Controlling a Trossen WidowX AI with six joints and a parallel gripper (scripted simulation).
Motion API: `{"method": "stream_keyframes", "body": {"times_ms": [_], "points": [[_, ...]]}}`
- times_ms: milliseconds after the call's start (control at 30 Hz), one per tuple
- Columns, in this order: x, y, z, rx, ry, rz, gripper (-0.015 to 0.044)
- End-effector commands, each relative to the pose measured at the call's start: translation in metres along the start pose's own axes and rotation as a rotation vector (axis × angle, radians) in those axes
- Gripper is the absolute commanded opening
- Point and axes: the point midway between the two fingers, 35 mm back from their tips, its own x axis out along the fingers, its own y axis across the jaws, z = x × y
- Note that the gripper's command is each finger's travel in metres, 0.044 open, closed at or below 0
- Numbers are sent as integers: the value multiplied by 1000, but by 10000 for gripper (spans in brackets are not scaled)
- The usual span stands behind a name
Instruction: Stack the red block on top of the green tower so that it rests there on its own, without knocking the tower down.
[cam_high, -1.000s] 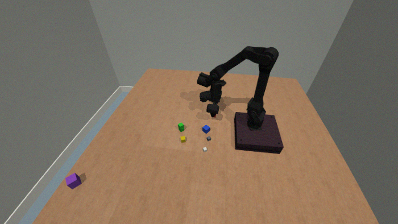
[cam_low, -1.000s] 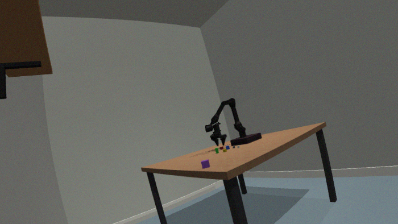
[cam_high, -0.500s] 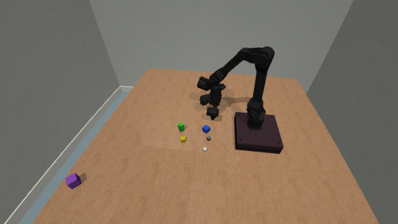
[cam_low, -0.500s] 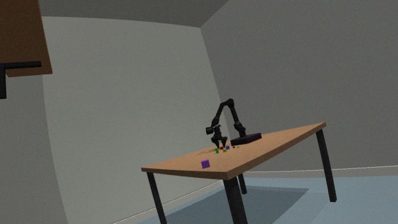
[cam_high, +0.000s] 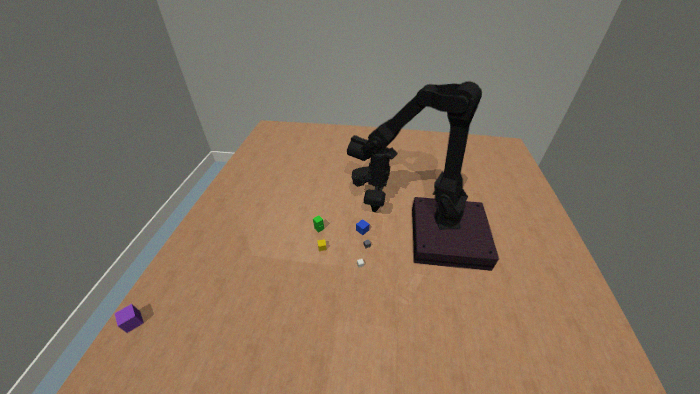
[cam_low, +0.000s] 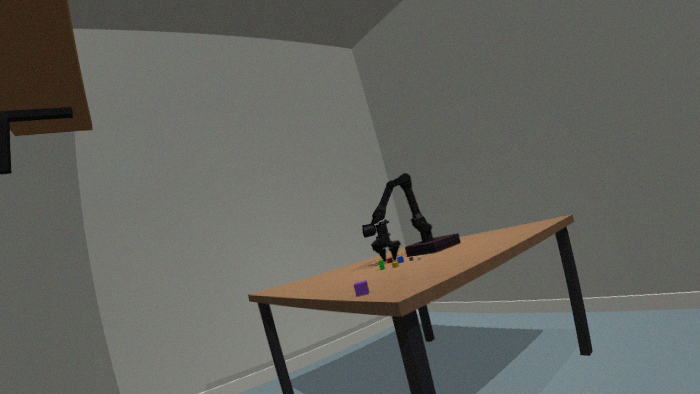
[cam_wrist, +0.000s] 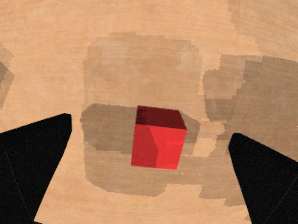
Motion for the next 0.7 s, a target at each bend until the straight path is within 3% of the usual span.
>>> {"method": "stream_keyframes", "body": {"times_ms": [0,400,667], "points": [[0,-1,-1,-3,4,-4,414],[0,-1,-1,-3,4,-4,99],[0,-1,-1,-3,4,-4,45]]}}
